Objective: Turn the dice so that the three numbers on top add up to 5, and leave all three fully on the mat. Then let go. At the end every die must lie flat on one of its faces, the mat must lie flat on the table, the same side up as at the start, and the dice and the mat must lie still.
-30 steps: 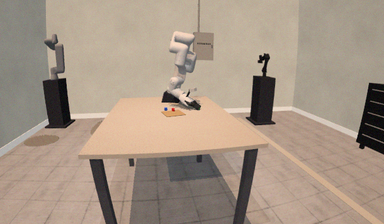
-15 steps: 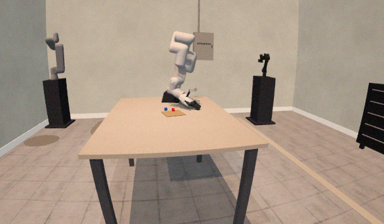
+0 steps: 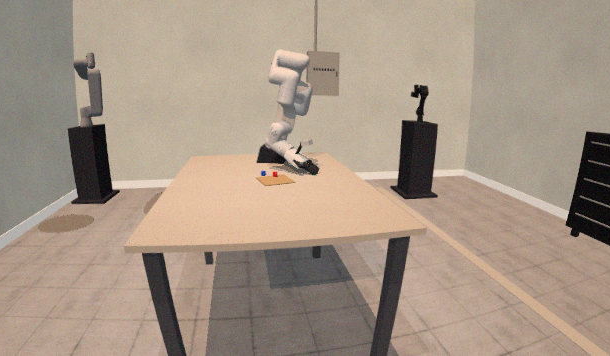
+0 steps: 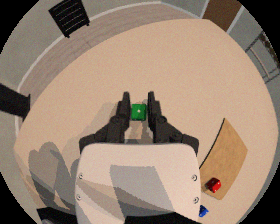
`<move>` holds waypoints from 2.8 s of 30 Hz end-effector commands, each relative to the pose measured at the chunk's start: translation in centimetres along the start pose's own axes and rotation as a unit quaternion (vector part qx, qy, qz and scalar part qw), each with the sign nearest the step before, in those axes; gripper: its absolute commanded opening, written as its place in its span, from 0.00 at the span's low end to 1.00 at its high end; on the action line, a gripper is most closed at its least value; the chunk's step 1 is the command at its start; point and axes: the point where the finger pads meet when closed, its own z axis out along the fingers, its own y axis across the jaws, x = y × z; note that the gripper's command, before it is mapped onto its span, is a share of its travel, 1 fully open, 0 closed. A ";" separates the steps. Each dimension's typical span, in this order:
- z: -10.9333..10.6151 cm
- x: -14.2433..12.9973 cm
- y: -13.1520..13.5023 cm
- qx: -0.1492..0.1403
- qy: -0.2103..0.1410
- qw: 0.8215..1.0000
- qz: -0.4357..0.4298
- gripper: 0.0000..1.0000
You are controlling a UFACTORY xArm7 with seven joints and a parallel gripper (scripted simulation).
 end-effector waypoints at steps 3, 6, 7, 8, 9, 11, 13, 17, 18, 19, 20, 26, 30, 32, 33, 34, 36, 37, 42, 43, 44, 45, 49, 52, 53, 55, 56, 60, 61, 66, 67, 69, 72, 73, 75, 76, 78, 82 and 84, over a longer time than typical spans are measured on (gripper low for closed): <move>0.0 0.0 0.1 -0.001 0.000 1.000 -0.001 0.32; 0.0 0.0 0.1 -0.001 0.000 1.000 -0.001 0.36; 0.0 0.0 0.1 -0.001 0.000 1.000 -0.001 0.36; 0.0 0.0 0.1 -0.001 0.000 1.000 -0.001 0.36; 0.0 0.0 0.1 -0.001 0.000 1.000 -0.001 0.36; 0.0 0.0 0.1 -0.001 0.000 1.000 -0.001 0.36; 0.0 0.0 0.1 -0.001 0.000 1.000 -0.001 0.36; 0.0 0.0 0.1 -0.001 0.000 1.000 -0.001 0.36; 0.0 0.0 0.1 -0.001 0.000 1.000 -0.001 0.36; 0.0 0.0 0.1 -0.001 0.000 1.000 -0.001 0.36; 0.0 0.0 0.1 -0.001 0.000 1.000 -0.001 0.36; 0.0 0.0 0.1 -0.001 0.000 1.000 -0.001 0.36; 0.0 0.0 0.1 -0.001 0.000 1.000 -0.001 0.36; 0.0 0.0 0.1 -0.001 0.000 1.000 -0.001 0.36; 0.0 0.0 0.1 -0.001 0.000 1.000 -0.001 0.36; 0.0 0.0 0.1 -0.001 0.000 1.000 -0.001 0.36; 0.0 0.0 0.1 -0.001 0.000 1.000 -0.001 0.36; 0.0 0.0 0.1 -0.001 0.000 1.000 -0.001 0.36; 0.0 0.0 0.1 -0.001 0.000 1.000 -0.001 0.36; 0.0 0.0 0.1 -0.001 0.000 1.000 -0.001 0.36; 0.0 0.0 0.1 -0.001 0.000 1.000 -0.001 0.36; 0.0 0.0 0.1 -0.001 0.000 1.000 -0.001 0.36; 0.0 0.0 0.1 -0.001 0.000 1.000 -0.001 0.36; -0.2 0.0 0.1 -0.001 0.000 1.000 -0.001 0.36; -0.4 0.0 0.1 -0.001 0.000 1.000 -0.001 0.36; -0.8 0.0 0.1 -0.001 0.000 1.000 -0.001 0.36; -1.1 0.0 0.1 -0.001 0.000 1.000 -0.001 0.36; -2.6 0.0 0.1 -0.001 0.000 1.000 -0.001 0.36; -3.0 0.0 0.1 -0.001 0.000 1.000 -0.001 0.36; -4.0 0.0 0.1 -0.001 0.000 1.000 -0.001 0.36; -4.3 0.0 0.1 -0.001 0.000 1.000 -0.001 0.36; -4.7 0.0 0.1 -0.001 0.000 1.000 -0.001 0.36; -5.0 0.0 0.1 -0.001 0.000 1.000 -0.001 0.36; -5.0 0.0 0.1 -0.001 0.000 1.000 -0.001 0.36; -5.0 0.0 0.1 -0.001 0.000 1.000 -0.001 0.36; -5.0 0.1 0.1 -0.001 0.000 1.000 -0.001 0.36; -5.1 0.2 0.1 -0.001 0.000 1.000 -0.001 0.36; -5.5 0.9 0.1 -0.001 0.000 1.000 -0.001 0.36; -5.6 1.2 0.1 -0.001 0.000 1.000 -0.001 0.36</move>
